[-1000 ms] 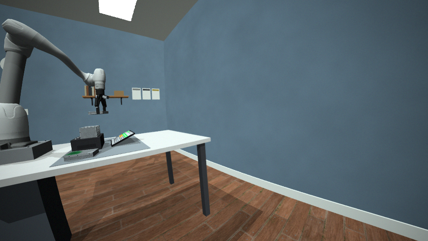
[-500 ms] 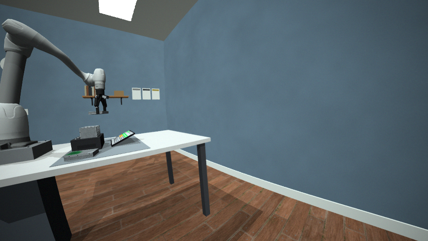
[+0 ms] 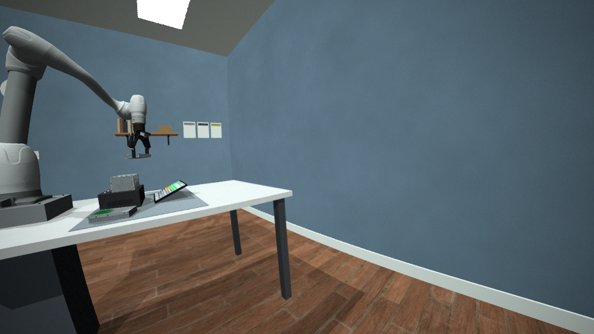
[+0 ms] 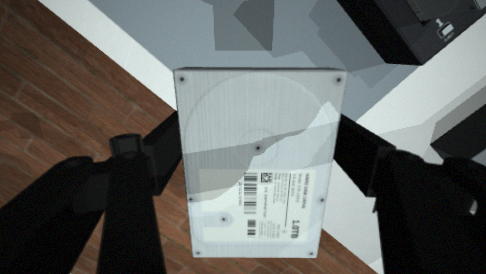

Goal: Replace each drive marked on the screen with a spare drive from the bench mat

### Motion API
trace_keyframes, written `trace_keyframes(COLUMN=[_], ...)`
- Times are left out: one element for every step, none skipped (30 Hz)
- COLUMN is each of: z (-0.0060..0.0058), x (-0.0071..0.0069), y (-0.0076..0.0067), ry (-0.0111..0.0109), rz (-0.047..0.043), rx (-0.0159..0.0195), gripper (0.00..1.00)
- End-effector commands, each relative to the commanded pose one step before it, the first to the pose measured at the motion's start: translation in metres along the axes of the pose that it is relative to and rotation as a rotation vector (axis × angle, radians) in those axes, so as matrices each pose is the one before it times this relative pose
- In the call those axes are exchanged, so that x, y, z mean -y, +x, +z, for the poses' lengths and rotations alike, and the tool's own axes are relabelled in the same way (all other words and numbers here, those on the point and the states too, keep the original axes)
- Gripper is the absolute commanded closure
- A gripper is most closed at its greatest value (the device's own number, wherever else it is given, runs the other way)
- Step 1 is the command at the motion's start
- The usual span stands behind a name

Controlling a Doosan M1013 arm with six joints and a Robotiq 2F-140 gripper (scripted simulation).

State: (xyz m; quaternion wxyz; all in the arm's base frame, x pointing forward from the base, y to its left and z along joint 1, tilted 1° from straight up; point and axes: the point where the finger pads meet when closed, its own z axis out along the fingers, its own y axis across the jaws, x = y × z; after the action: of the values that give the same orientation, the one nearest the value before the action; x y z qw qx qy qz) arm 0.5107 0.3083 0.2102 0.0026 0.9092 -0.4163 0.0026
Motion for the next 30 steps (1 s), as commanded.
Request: trace_keyframes(z=[-0.00079, 0.0, 0.0, 0.0, 0.0, 0.0, 0.0, 0.0, 0.0, 0.0, 0.0, 0.0, 0.0, 0.0, 0.00001, 0.00004, 0.0001, 0.00016, 0.00023, 0.00028, 0.00029, 0.00026, 0.00018, 0.00005, -0.00013, -0.00034, -0.00058, -0.0003, 0.0007, 0.0], x=[0.00036, 0.0, 0.0, 0.0, 0.0, 0.0, 0.0, 0.0, 0.0, 0.0, 0.0, 0.0, 0.0, 0.0, -0.00001, -0.00004, -0.00009, -0.00016, -0.00023, -0.00027, -0.00029, -0.00026, -0.00018, -0.00005, 0.00013, 0.00034, 0.00057, 0.00031, -0.00065, 0.0], y=[0.00006, 0.0, 0.0, 0.0, 0.0, 0.0, 0.0, 0.0, 0.0, 0.0, 0.0, 0.0, 0.0, 0.0, 0.0, 0.0, 0.0, 0.0, 0.0, 0.0, 0.00001, 0.00002, 0.00002, 0.00003, 0.00003, 0.00003, 0.00003, 0.00001, -0.00003, 0.0], ry=[0.00078, 0.0, 0.0, 0.0, 0.0, 0.0, 0.0, 0.0, 0.0, 0.0, 0.0, 0.0, 0.0, 0.0, -0.00003, -0.00018, -0.00044, -0.00076, -0.00106, -0.00129, -0.00136, -0.00122, -0.00086, -0.00025, 0.00058, 0.00158, 0.00268, 0.00142, -0.00314, 0.0], rz=[0.07796, 0.01942, 0.01728, 0.01499, 0.0126, 0.0102, 0.00785, 0.00563, 0.00365, 0.002, 0.00078, 0.00012, 0.0, 0.0, 0.0, 0.0, 0.00001, 0.00001, 0.00001, 0.00002, 0.00003, 0.00004, 0.00006, 0.00008, 0.00012, 0.00017, 0.00023, 0.0001, -0.00032, 0.0], rx=[-0.00311, 0.0, 0.0, 0.0, 0.0, 0.0, 0.0, 0.0, 0.0, 0.0, 0.0, 0.0, 0.0, 0.0, -0.00018, -0.00119, -0.00299, -0.00536, -0.00812, -0.01109, -0.01411, -0.01703, -0.01973, -0.0221, -0.02402, -0.02543, -0.02626, -0.02678, -0.02732, 0.0], gripper=[0.9, 0.9, 0.9, 0.9, 0.9, 0.9, 0.9, 0.9, 0.9, 0.9, 0.9, 0.9, 0.9, 0.9, 0.9, 0.9, 0.9, 0.9, 0.9, 0.9, 0.9, 0.9, 0.9, 0.9, 0.9, 0.9, 0.9, 0.9, 0.9, 0.9])
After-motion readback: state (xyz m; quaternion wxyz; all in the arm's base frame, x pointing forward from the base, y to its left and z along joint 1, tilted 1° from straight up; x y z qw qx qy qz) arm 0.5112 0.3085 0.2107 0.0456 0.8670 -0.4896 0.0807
